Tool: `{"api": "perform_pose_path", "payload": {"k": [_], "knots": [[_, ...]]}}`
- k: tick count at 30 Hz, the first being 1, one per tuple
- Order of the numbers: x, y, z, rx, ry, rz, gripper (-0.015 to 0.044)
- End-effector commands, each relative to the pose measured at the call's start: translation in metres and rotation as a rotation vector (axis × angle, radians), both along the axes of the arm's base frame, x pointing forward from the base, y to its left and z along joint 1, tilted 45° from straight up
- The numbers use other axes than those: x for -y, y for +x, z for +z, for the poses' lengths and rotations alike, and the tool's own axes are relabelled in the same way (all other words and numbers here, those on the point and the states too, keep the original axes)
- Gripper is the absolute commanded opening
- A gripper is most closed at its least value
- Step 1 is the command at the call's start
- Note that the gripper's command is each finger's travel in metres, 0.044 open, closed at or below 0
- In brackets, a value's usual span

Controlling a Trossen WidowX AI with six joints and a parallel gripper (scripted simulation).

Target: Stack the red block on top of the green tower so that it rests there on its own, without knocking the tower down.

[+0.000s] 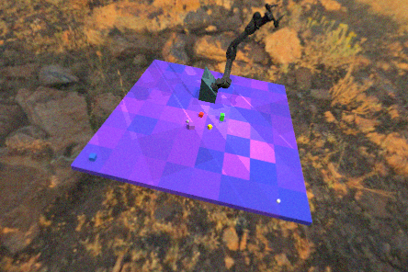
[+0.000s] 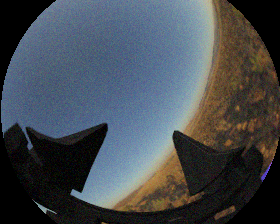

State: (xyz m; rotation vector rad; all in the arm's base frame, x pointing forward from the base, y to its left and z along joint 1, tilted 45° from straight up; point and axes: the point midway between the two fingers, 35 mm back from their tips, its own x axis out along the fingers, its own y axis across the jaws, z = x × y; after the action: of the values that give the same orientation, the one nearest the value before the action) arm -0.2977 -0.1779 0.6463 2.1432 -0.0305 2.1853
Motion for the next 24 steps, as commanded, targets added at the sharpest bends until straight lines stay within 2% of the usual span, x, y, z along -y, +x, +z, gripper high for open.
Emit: {"api": "perform_pose_path", "payload": {"k": [1,5,9,13,24], "knots": [[-0.003,0.003,0.002,-0.006,-0.005,-0.010,0.0426],[-0.054,0.055,0.029,-0.116,-0.110,-0.193,0.0440],[-0.082,0.088,0.041,-0.174,-0.175,-0.294,0.0440],[-0.118,0.142,0.052,-0.258,-0.278,-0.430,0.0440],[-0.204,0.304,0.043,-0.459,-0.629,-0.779,0.0440]]}}
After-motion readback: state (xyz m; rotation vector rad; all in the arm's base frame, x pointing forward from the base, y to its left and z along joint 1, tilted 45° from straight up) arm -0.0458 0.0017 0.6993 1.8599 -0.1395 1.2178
